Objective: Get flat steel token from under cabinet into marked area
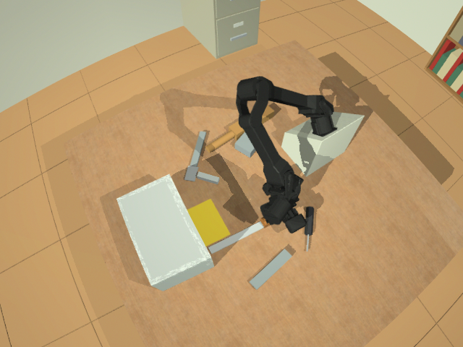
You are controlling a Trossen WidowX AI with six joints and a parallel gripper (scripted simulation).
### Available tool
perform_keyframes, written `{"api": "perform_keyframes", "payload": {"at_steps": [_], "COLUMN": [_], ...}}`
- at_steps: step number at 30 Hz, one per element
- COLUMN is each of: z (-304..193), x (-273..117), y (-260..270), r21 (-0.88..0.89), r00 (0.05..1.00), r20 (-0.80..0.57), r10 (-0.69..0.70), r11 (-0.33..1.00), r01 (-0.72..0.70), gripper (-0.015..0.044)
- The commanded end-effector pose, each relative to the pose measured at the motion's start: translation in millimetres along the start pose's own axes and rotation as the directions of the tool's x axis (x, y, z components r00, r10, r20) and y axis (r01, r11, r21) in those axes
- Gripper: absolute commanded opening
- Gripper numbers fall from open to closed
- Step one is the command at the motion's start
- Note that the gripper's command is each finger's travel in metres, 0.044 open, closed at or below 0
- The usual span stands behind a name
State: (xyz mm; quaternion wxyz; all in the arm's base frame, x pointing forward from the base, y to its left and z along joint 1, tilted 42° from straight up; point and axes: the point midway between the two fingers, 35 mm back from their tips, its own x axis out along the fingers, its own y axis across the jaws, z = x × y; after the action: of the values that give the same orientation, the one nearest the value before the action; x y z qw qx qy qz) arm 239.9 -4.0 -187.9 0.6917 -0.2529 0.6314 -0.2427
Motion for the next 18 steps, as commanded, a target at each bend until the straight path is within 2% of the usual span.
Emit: {"api": "perform_keyframes", "payload": {"at_steps": [1, 18], "z": [-9.9, -4.8], "x": [1.0, -0.9], "y": [-0.2, 5.2], "r21": [0.001, 0.068], "r00": [1.000, 1.000], "r20": [-0.007, -0.003], "r10": [-0.002, 0.000], "r11": [1.000, 0.998], "r01": [0.002, 0.000], "gripper": [0.0000, 0.0000]}}
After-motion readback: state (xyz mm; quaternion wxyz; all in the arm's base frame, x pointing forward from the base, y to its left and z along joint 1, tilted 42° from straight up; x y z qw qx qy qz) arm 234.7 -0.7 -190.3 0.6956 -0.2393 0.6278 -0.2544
